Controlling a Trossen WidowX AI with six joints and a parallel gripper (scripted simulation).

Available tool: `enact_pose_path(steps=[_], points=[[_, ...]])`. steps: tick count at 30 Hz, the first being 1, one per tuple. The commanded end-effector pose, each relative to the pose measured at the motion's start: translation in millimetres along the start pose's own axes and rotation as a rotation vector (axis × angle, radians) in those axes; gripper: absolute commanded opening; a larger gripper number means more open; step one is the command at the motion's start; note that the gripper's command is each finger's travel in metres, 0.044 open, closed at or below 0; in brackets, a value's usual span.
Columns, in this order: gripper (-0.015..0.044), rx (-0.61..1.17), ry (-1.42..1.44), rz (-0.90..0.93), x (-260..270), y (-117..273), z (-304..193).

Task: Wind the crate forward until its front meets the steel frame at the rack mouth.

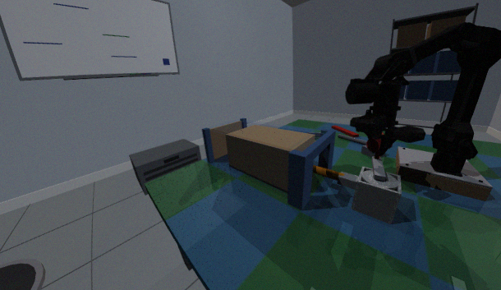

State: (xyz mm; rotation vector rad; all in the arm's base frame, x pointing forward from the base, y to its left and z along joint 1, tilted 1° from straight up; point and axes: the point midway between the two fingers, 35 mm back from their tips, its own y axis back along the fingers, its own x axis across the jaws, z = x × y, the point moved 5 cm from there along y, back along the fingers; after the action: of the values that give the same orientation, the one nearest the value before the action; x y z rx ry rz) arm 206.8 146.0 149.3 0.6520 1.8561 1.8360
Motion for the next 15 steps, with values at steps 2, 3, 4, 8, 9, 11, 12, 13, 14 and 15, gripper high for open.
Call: enact_pose_path(steps=[2, 3, 4, 8, 9, 11, 12, 13, 14, 15], points=[[0.0000, -0.016, -0.001, -0.013, -7.8, 0.9, 9.7], [0.0000, -0.016, -0.001, -0.013, -8.4, 1.0, 10.5], [0.0000, -0.016, -0.001, -0.013, -9.4, 1.0, 11.9], [0.0000, -0.016, -0.001, -0.014, -12.4, 1.2, 16.3], [0.0000, -0.016, -0.001, -0.014, -12.9, 1.2, 17.1], [0.0000, -0.016, -0.001, -0.014, -14.3, 1.3, 19.4], [0.0000, -0.016, -0.001, -0.014, -15.1, 1.3, 20.8], [0.0000, -0.016, -0.001, -0.014, -15.7, 1.4, 21.7], [0.0000, -0.017, -0.001, -0.014, -16.4, 1.4, 23.2], [0.0000, -0.017, -0.001, -0.014, -16.9, 1.5, 24.1]])
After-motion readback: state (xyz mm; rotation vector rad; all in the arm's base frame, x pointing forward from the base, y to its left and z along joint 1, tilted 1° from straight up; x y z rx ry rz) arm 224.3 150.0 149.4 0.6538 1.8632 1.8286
